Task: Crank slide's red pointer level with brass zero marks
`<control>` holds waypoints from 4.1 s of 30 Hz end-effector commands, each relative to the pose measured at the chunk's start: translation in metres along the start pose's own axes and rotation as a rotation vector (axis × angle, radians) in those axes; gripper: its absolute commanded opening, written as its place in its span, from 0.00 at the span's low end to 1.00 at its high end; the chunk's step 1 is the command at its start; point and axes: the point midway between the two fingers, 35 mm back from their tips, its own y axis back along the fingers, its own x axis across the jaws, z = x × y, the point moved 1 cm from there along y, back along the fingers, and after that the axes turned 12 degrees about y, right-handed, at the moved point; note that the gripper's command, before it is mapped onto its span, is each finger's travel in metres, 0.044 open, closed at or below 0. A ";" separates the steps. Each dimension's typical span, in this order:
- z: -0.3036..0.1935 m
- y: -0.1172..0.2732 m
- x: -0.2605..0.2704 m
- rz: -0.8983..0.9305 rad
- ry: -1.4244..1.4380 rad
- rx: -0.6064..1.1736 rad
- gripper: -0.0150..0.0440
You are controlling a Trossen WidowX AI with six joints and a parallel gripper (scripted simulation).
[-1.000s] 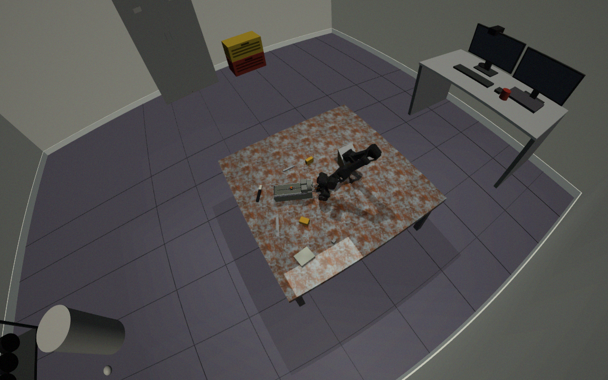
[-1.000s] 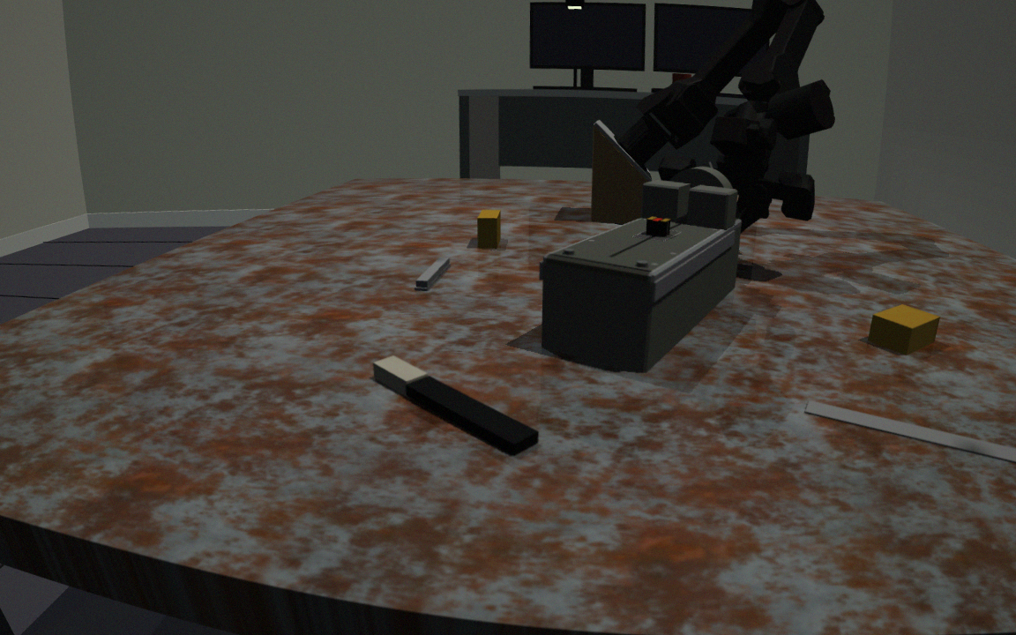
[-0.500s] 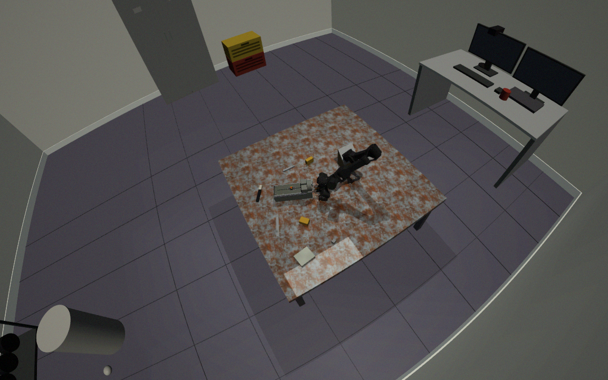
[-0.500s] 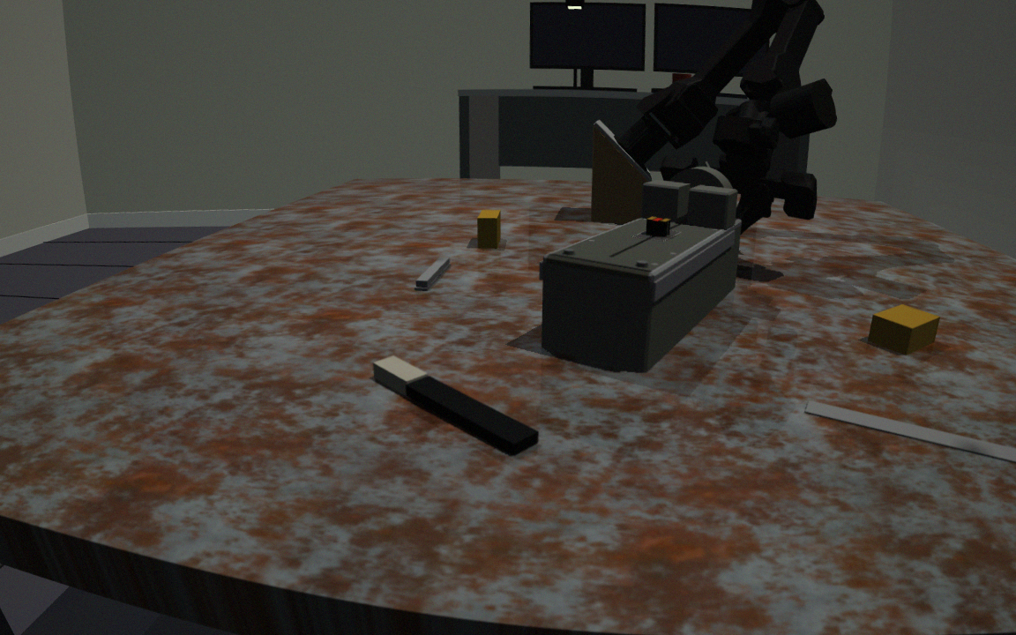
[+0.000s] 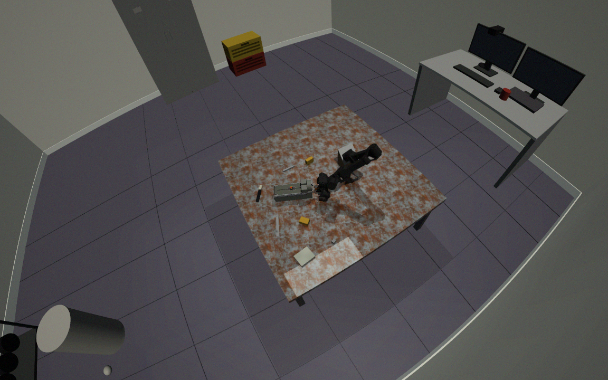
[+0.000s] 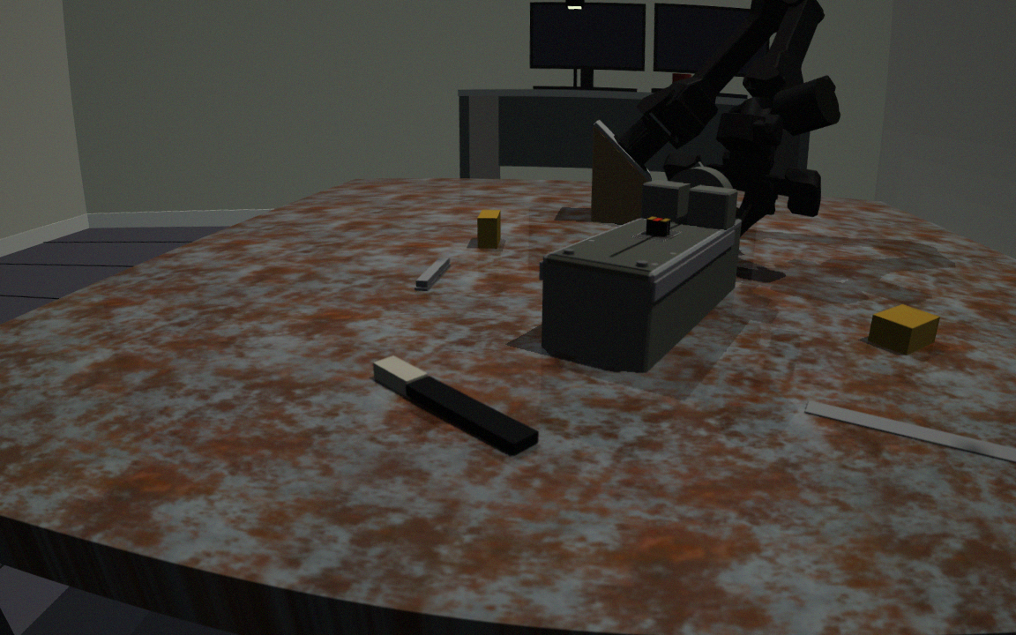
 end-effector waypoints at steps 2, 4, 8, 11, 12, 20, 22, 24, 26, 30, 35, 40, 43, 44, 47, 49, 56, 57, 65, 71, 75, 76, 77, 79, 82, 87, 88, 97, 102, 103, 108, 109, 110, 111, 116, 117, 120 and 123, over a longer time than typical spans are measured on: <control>0.006 0.005 0.006 0.016 -0.001 -0.014 0.25; 0.007 0.006 0.006 0.016 -0.001 -0.014 0.25; 0.009 0.008 0.007 0.016 -0.001 -0.014 0.25; 0.011 0.010 0.007 0.016 -0.001 -0.014 0.25; 0.011 0.011 0.007 0.016 -0.001 -0.014 0.25; 0.019 0.018 0.006 0.016 0.000 -0.015 0.25; 0.021 0.020 0.005 0.016 0.000 -0.015 0.25; 0.023 0.023 0.004 0.016 0.000 -0.015 0.25; 0.022 0.022 0.003 0.016 0.000 -0.015 0.25; 0.022 0.022 0.003 0.016 0.000 -0.015 0.25; 0.022 0.022 0.003 0.016 0.000 -0.015 0.25; 0.022 0.022 0.003 0.016 0.000 -0.015 0.25; 0.022 0.022 0.003 0.016 0.000 -0.015 0.25; 0.022 0.022 0.003 0.016 0.000 -0.015 0.25; 0.022 0.022 0.003 0.016 0.000 -0.015 0.25; 0.022 0.022 0.003 0.016 0.000 -0.015 0.25; 0.022 0.022 0.003 0.016 0.000 -0.015 0.25; 0.022 0.022 0.003 0.016 0.000 -0.015 0.25; 0.022 0.021 0.003 0.017 -0.004 -0.012 0.25; 0.022 0.021 0.003 0.017 -0.004 -0.012 0.43; 0.022 0.021 0.003 0.017 -0.004 -0.012 0.61; 0.022 0.021 0.003 0.017 -0.004 -0.012 0.65; 0.022 0.021 0.003 0.017 -0.004 -0.012 0.70; 0.022 0.021 0.003 0.017 -0.004 -0.012 0.79; 0.022 0.021 0.003 0.017 -0.004 -0.012 0.92; 0.027 0.026 0.002 0.016 -0.003 -0.011 1.00; 0.030 0.029 0.001 0.016 -0.003 -0.011 1.00; 0.056 0.057 -0.005 0.017 -0.002 -0.012 1.00; 0.069 0.067 -0.008 0.012 -0.003 -0.011 1.00; 0.074 0.071 -0.009 0.010 -0.003 -0.010 1.00; 0.096 0.095 -0.016 0.005 -0.006 -0.009 1.00; 0.101 0.100 -0.017 0.005 -0.006 -0.010 1.00; 0.104 0.105 -0.018 0.005 -0.007 -0.010 1.00; 0.106 0.107 -0.019 0.005 -0.008 -0.011 1.00; 0.114 0.100 -0.022 0.026 0.031 0.006 1.00; 0.117 0.097 -0.023 0.035 0.047 0.012 1.00; 0.126 0.087 -0.028 0.064 0.093 0.028 1.00; 0.135 0.078 -0.034 0.096 0.138 0.041 1.00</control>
